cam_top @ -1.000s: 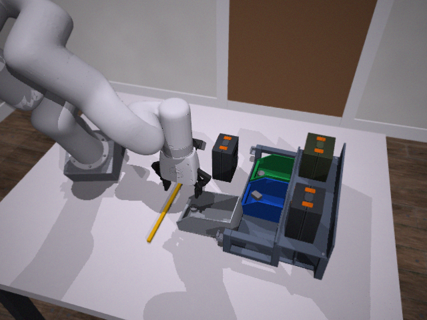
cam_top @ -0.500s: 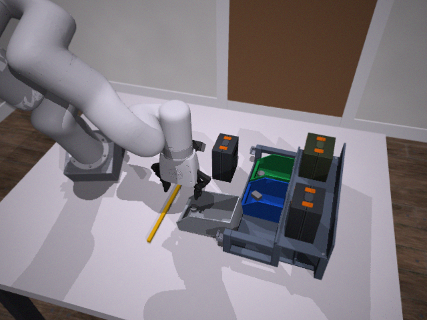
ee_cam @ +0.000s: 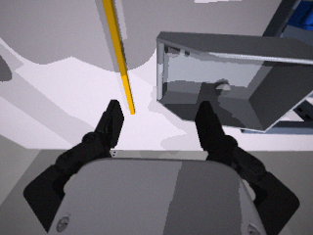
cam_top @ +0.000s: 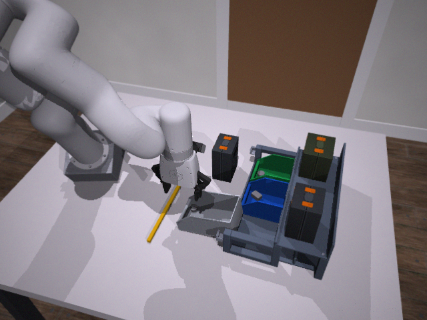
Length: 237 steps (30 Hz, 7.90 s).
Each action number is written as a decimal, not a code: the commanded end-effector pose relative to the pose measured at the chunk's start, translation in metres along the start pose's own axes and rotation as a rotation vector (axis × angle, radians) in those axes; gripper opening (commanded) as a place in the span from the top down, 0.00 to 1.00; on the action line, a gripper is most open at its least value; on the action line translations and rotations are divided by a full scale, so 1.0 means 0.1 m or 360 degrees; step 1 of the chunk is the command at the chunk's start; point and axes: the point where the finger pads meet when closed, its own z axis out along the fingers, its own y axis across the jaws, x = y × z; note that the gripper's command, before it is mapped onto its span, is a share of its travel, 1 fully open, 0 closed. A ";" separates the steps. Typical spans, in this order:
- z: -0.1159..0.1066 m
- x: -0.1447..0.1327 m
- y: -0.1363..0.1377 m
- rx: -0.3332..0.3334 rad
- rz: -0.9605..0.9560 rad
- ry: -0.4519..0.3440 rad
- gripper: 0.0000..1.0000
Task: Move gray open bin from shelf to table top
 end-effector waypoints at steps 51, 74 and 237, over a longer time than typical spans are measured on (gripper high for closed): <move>-0.11 0.00 0.39 -0.0006 0.0001 0.0001 0.67; -0.24 0.00 0.76 -0.0006 0.0001 0.0001 0.67; -0.14 0.00 1.57 -0.0007 0.0002 0.0001 0.67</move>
